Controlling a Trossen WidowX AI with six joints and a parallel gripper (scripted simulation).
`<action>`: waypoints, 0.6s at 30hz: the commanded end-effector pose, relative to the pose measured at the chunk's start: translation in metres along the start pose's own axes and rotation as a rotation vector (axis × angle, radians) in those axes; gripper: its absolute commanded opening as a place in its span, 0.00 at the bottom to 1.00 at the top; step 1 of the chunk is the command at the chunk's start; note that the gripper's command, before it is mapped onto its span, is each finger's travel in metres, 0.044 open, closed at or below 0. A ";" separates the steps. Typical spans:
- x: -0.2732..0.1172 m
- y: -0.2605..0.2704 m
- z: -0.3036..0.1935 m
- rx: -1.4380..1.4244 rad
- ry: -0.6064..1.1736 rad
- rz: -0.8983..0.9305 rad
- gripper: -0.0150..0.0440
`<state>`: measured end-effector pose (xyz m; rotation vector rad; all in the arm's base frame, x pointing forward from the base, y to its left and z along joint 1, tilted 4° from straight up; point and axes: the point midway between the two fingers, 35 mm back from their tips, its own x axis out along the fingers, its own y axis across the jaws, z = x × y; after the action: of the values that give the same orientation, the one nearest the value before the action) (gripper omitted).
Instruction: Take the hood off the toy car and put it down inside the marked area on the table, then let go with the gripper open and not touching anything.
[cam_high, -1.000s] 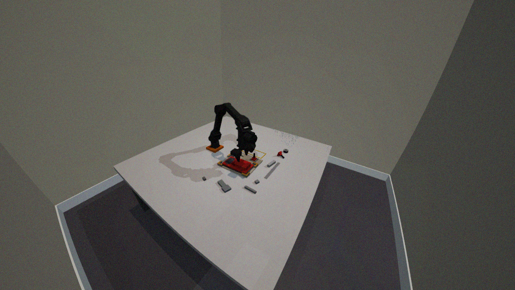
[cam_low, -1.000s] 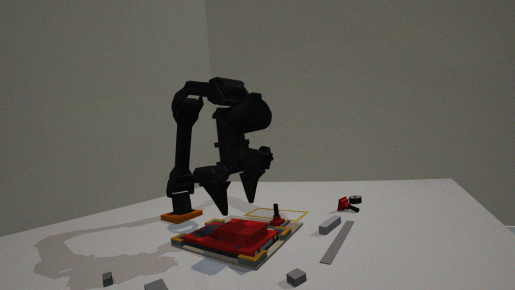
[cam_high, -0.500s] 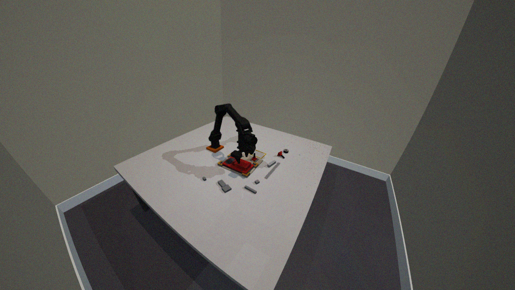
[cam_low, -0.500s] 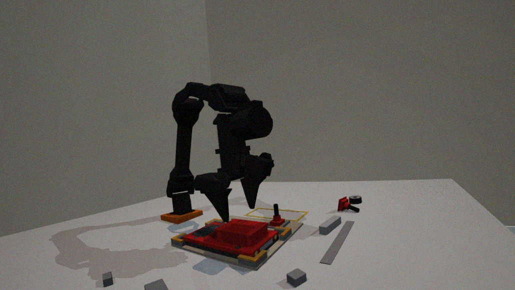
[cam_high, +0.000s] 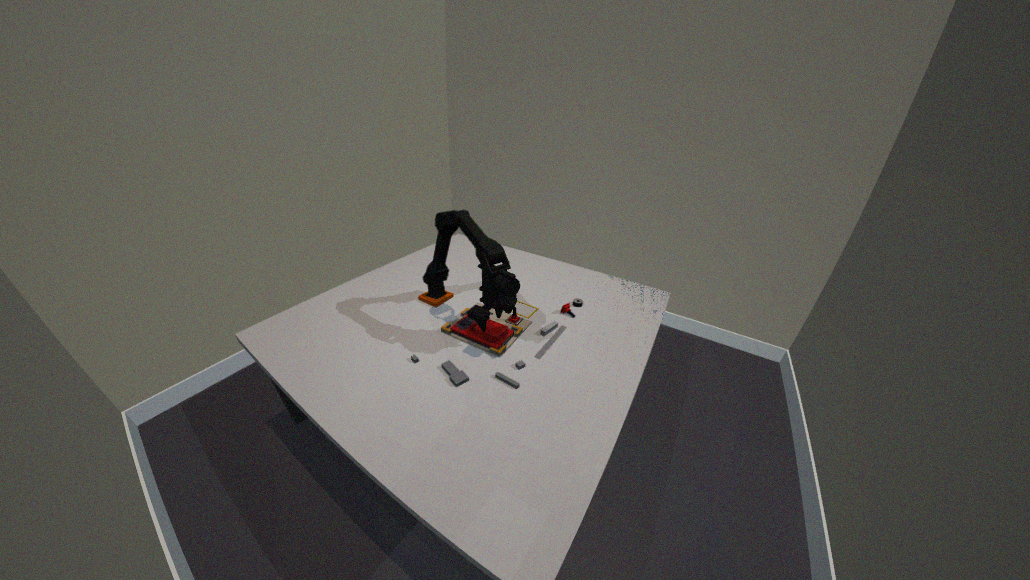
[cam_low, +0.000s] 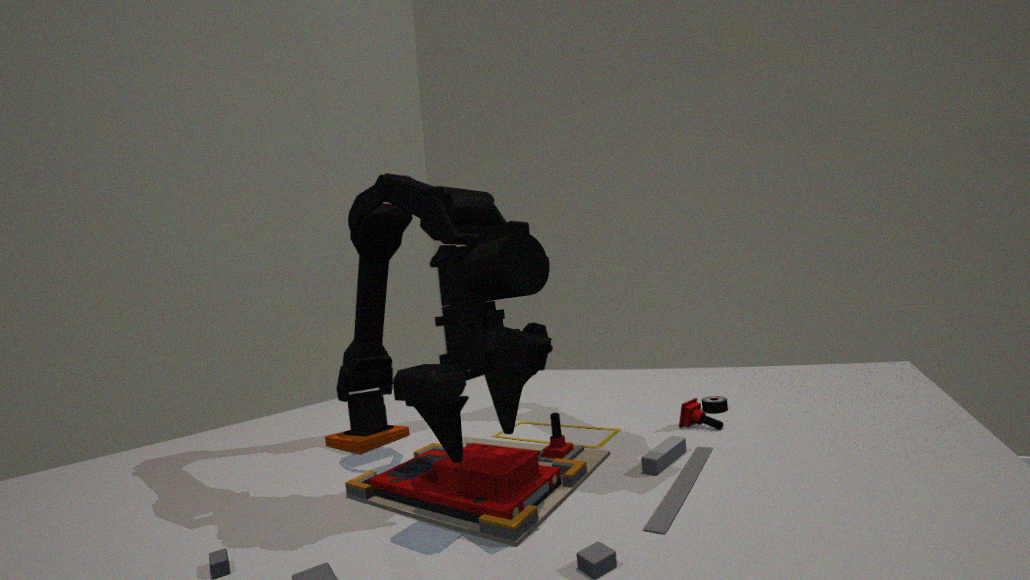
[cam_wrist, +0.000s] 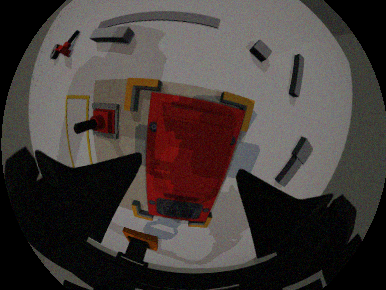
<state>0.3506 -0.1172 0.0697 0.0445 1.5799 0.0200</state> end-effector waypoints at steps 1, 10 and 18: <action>0.005 0.001 -0.001 0.006 0.003 0.005 1.00; 0.011 0.001 -0.002 0.006 0.003 0.005 1.00; 0.014 0.001 -0.002 0.006 0.003 0.005 1.00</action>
<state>0.3494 -0.1162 0.0586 0.0450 1.5815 0.0205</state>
